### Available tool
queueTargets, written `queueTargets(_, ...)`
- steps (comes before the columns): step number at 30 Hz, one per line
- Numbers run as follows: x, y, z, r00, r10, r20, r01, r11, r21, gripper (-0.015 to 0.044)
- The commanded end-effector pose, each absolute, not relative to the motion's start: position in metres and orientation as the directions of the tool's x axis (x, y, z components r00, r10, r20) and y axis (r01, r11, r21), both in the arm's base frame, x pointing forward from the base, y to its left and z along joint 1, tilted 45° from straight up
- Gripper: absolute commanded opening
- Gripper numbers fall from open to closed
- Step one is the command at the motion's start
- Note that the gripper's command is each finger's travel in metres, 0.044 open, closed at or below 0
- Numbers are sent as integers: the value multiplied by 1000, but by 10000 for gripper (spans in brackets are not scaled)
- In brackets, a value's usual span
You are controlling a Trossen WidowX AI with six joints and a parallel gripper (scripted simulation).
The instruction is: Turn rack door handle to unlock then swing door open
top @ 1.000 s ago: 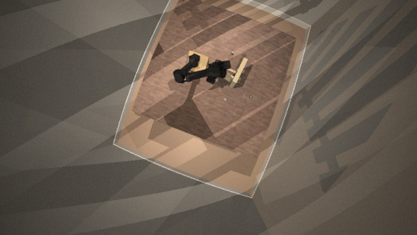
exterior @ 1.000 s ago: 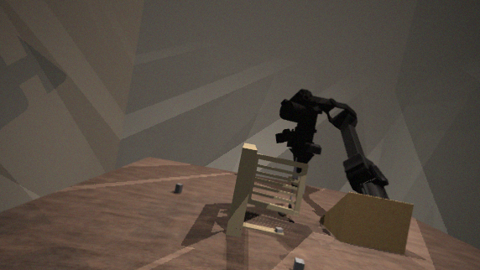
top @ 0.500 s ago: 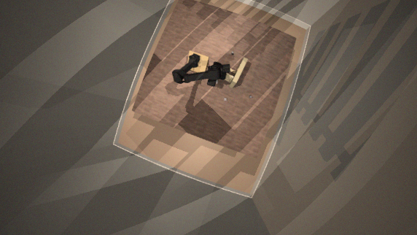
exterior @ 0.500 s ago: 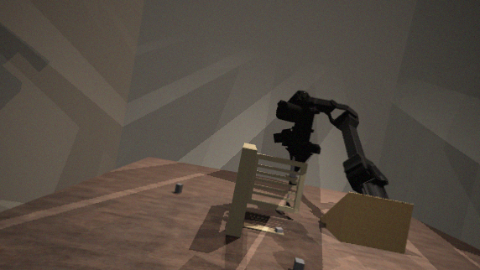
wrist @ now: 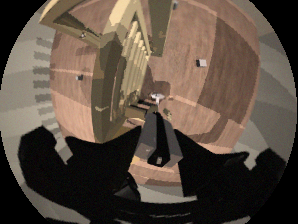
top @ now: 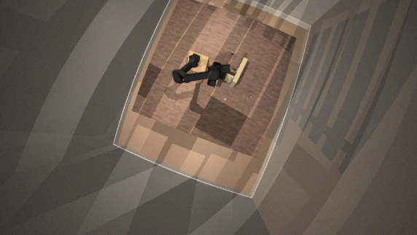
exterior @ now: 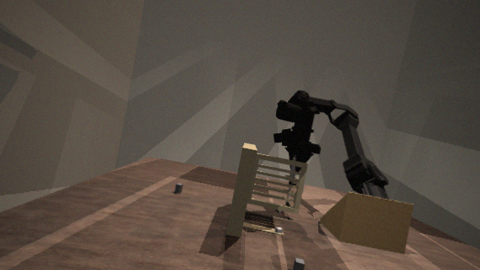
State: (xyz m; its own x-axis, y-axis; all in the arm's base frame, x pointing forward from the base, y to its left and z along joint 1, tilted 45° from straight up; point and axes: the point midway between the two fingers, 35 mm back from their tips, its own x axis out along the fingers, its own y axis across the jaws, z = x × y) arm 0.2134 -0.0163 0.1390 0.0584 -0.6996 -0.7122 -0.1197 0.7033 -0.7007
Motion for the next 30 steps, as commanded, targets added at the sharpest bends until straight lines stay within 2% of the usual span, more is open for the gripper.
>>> queueTargets(1, 214, -16, 140, 62, -700, -711, -124, 702, -702, 296)
queueTargets(30, 209, 16, 174, 177, -634, -753, -198, 726, -658, 296)
